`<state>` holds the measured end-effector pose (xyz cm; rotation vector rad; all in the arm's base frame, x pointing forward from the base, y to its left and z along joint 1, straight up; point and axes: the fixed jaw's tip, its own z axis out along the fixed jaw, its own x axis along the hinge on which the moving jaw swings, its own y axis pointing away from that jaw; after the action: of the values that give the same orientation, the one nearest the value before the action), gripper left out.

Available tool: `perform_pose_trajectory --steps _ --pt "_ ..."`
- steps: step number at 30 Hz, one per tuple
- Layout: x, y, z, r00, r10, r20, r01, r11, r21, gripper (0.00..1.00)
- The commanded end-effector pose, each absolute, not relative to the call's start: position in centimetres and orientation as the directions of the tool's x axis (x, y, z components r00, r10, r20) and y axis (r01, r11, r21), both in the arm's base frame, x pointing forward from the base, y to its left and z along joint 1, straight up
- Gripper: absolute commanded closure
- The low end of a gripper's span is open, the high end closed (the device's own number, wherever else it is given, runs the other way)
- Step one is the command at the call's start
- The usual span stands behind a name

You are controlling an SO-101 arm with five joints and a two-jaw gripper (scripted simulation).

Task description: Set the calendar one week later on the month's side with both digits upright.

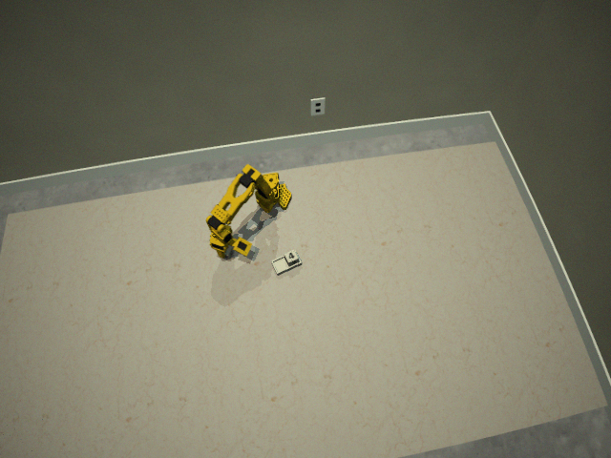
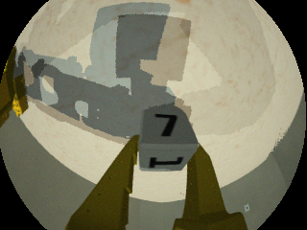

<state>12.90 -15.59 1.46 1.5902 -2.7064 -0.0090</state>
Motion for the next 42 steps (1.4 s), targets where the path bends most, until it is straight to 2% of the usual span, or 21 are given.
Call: perform_pose_trajectory --steps 1,6,15,34,42 --pt "13.4 -15.9 2.0 -0.485 -0.875 0.009 -0.874 0.484 -0.025 0.95" --pt "13.4 -15.9 2.0 -0.485 -0.875 0.009 -0.874 0.484 -0.025 1.0" --pt "13.4 -16.0 2.3 -0.485 -0.875 0.009 -0.874 0.484 -0.025 1.0" --pt "13.2 -15.8 6.6 -0.485 -0.875 0.009 -0.874 0.484 -0.025 1.0" --pt "13.1 -15.8 7.0 -0.485 -0.875 0.009 -0.874 0.484 -0.025 1.0"
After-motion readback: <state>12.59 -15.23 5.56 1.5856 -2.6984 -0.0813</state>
